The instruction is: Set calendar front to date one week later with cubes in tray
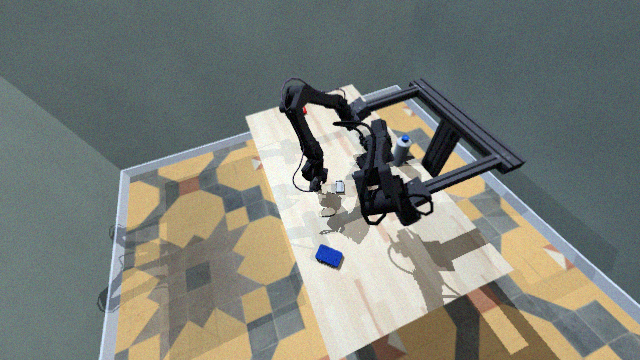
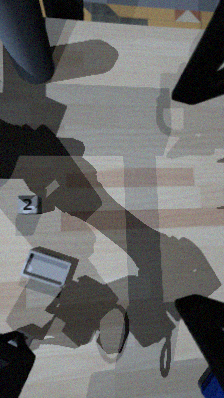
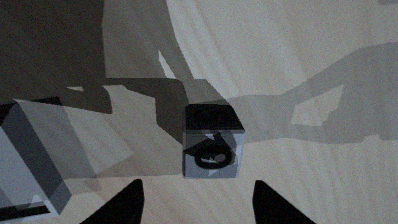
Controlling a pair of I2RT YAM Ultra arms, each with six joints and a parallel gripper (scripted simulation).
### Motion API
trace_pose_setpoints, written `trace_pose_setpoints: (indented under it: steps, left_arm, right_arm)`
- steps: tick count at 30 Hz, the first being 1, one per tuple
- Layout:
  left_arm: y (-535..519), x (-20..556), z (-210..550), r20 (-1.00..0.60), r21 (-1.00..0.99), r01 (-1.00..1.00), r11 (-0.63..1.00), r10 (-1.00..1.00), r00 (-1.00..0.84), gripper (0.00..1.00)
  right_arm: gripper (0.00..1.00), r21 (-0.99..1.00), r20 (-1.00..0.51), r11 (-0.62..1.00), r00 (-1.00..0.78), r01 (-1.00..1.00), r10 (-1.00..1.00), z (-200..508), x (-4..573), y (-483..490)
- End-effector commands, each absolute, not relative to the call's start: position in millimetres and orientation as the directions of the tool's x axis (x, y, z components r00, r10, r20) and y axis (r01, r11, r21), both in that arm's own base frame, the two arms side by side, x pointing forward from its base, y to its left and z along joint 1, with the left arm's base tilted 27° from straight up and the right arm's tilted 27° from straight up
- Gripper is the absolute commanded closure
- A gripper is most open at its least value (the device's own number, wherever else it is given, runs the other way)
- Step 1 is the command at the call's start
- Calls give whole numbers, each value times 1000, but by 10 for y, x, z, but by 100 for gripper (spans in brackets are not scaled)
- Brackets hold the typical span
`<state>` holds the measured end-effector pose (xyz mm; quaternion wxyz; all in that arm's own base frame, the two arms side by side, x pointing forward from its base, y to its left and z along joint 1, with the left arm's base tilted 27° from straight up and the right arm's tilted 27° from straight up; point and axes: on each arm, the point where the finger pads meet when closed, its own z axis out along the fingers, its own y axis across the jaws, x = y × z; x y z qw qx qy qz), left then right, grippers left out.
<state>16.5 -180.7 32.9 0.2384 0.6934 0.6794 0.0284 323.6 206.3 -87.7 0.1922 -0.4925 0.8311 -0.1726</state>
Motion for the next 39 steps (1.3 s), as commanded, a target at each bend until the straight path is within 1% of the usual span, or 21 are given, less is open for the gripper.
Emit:
trace_pose_setpoints:
  steps: [1, 6, 13, 15, 21, 25, 39]
  left_arm:
    - [-1942, 132, 321, -243, 254, 966, -48, 964, 111, 0]
    - [-1974, 297, 233, -209, 133, 988, -74, 973, 101, 0]
    - [-1960, 589, 156, -217, 22, 999, -30, 976, 34, 0]
    - [-1960, 589, 156, -217, 22, 999, -30, 976, 34, 0]
    - [-1892, 729, 125, -203, 8, 999, 36, 979, -33, 0]
    - [-1884, 716, 128, -200, 7, 999, 31, 979, -29, 0]
    - [-1886, 715, 131, -201, 7, 999, 31, 979, -29, 0]
  right_arm:
    - [44, -420, -171, 457, -426, -784, -888, -779, 3272, 2141]
    - [44, -410, -187, 480, -443, -776, -877, -741, 3356, 2110]
    - [44, -413, -196, 478, -437, -775, -878, -710, 3367, 2143]
    - [44, -413, -196, 478, -437, -775, -878, -710, 3367, 2143]
    - [44, -416, -199, 480, -437, -773, -877, -706, 3376, 2146]
    - [44, -414, -180, 480, -447, -773, -876, -798, 3342, 2103]
    - [44, -414, -180, 480, -447, -773, -876, -798, 3342, 2103]
